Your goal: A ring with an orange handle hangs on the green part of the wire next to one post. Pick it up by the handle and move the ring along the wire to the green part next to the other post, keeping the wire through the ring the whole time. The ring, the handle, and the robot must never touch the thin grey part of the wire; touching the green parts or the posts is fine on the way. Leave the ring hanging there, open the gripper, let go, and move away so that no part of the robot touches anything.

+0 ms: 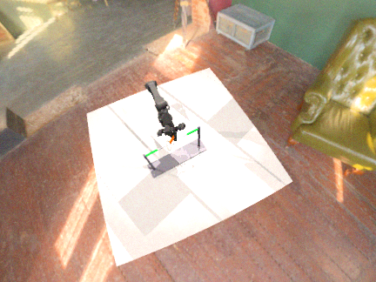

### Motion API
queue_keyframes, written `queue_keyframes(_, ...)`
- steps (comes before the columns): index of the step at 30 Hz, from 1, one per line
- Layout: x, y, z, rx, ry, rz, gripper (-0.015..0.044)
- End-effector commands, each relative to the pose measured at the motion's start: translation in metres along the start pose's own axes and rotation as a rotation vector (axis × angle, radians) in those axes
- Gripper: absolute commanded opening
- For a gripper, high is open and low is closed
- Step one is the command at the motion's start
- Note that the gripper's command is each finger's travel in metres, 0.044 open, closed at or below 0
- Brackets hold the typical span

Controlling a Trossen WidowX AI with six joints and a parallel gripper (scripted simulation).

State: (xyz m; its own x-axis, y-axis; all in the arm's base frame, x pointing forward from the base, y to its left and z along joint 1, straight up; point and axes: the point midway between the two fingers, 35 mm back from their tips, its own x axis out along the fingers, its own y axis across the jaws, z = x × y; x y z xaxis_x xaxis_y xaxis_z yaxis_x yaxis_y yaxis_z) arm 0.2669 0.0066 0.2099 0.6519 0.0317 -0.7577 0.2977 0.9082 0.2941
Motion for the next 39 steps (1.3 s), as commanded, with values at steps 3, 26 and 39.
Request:
queue_keyframes(3,0.001,-0.021,0.0,-0.188,-0.004,-0.083,-0.015)
queue_keyframes(26,-0.01,-0.083,0.036,-0.868,-0.041,-0.334,-0.015)
queue_keyframes(39,-0.02,-0.1,0.066,-1.232,-0.054,-0.457,-0.015)
